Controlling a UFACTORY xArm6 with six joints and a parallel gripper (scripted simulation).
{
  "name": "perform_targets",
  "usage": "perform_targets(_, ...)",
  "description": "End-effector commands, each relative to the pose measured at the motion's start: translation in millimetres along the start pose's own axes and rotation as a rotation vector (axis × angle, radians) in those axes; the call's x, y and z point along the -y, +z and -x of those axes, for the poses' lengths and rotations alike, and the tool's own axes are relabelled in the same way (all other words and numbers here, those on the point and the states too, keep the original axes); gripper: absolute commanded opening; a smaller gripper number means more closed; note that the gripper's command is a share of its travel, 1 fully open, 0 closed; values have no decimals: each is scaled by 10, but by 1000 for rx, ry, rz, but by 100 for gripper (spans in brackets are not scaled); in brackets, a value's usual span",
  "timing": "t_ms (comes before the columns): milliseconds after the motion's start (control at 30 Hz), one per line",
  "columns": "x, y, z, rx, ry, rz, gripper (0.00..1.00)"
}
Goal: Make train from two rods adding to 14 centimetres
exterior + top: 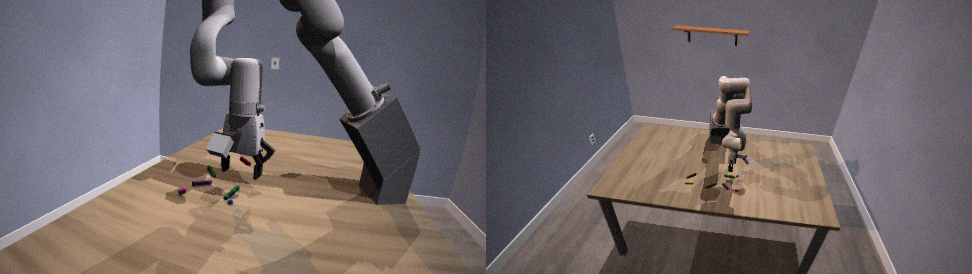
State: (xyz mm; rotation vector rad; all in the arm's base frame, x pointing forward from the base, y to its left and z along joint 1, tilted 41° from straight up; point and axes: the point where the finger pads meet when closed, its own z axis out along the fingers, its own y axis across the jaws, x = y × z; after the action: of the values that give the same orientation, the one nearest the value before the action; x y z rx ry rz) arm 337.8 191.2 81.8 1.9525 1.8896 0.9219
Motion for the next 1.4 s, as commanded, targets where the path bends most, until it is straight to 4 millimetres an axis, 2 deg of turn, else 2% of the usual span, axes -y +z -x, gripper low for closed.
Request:
perform_targets(0,-181,11,-107,30,164,-8,100)
perform_targets(167,-409,17,-240,27,330,-10,100)
perform_targets(233,-409,17,-240,27,330,-10,100)
perform_targets(300,-610,16,-344,15,452,-9,100)
perform_targets(500,-922,5,-478,-13,610,-3,100)
perform_targets(1367,-941,4,-485,-15,620,-2,100)
